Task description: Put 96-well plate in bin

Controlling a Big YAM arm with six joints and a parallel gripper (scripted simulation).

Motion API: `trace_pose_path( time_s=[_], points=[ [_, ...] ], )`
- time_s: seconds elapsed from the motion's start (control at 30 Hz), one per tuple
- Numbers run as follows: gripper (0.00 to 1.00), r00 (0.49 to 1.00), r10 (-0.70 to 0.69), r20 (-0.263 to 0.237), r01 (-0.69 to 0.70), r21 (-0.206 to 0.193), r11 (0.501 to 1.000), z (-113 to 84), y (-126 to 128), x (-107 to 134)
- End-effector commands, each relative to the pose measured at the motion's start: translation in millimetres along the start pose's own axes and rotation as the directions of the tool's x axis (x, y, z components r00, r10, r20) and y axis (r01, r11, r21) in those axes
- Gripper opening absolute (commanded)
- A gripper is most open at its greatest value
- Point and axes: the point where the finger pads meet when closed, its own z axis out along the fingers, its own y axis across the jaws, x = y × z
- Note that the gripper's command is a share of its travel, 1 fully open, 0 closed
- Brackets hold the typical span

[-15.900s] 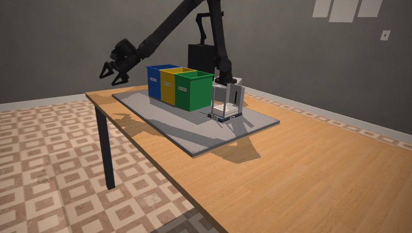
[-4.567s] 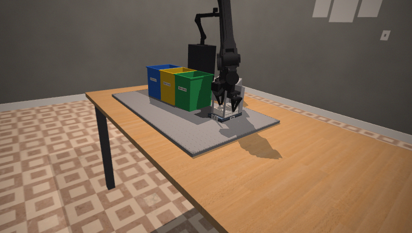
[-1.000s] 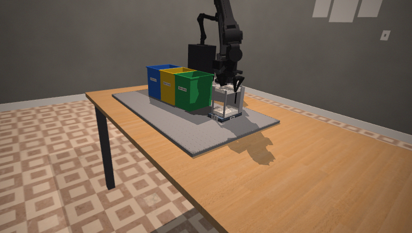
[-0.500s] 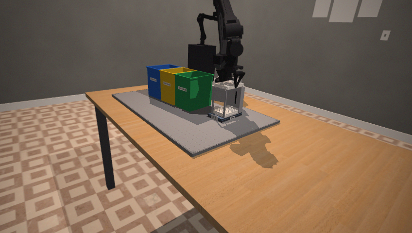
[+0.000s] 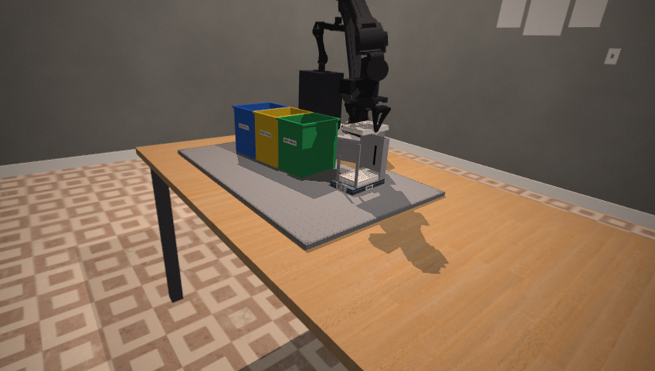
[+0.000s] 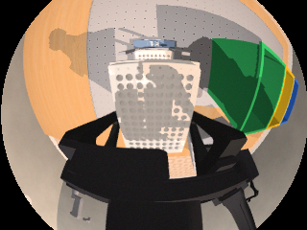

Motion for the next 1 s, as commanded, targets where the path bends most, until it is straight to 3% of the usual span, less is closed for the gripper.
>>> trace_pose_path(
  time_s=[0.0,0.73,0.97],
  points=[
    [0.00,0.999,0.014,0.047,-0.012,-0.051,0.999,-31.9,16.4,-15.4],
    [0.00,0.999,0.014,0.047,-0.012,-0.053,0.999,-66.6,14.7,-14.0],
    [0.00,0.999,0.020,0.045,-0.017,-0.049,0.999,-65.5,14.4,-15.6]
  ],
)
